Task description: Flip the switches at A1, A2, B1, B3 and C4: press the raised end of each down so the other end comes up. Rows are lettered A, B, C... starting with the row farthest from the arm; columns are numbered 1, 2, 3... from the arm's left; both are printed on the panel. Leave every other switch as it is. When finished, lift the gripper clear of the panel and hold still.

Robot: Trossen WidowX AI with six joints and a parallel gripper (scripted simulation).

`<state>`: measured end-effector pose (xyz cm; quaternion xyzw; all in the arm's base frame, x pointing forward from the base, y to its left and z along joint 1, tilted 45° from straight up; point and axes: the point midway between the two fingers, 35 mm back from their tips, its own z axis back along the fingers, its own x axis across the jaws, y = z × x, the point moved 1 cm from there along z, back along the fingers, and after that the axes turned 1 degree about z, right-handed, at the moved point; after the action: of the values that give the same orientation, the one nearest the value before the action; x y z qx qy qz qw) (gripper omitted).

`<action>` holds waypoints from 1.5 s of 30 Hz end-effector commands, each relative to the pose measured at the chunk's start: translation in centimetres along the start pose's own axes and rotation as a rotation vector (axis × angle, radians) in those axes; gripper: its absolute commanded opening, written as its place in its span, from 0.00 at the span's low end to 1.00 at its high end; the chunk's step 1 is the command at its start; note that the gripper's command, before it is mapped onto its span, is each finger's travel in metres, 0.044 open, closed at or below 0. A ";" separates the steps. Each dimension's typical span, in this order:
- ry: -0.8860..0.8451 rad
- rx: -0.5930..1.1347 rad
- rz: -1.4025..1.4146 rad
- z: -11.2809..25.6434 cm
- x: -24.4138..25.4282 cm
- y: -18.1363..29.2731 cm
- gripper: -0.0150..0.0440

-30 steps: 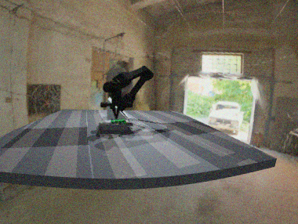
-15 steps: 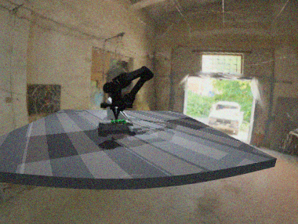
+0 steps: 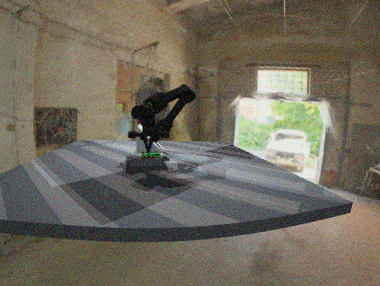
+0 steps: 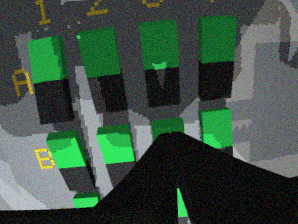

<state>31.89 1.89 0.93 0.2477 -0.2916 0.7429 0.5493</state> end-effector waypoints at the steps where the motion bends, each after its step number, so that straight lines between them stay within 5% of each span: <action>1: -0.003 -0.001 -0.006 -0.1 0.0 0.0 0.25; 45: 0.000 -0.002 0.000 -0.2 0.0 -0.1 0.25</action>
<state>31.91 2.30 0.54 0.2474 -0.2920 0.7429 0.5492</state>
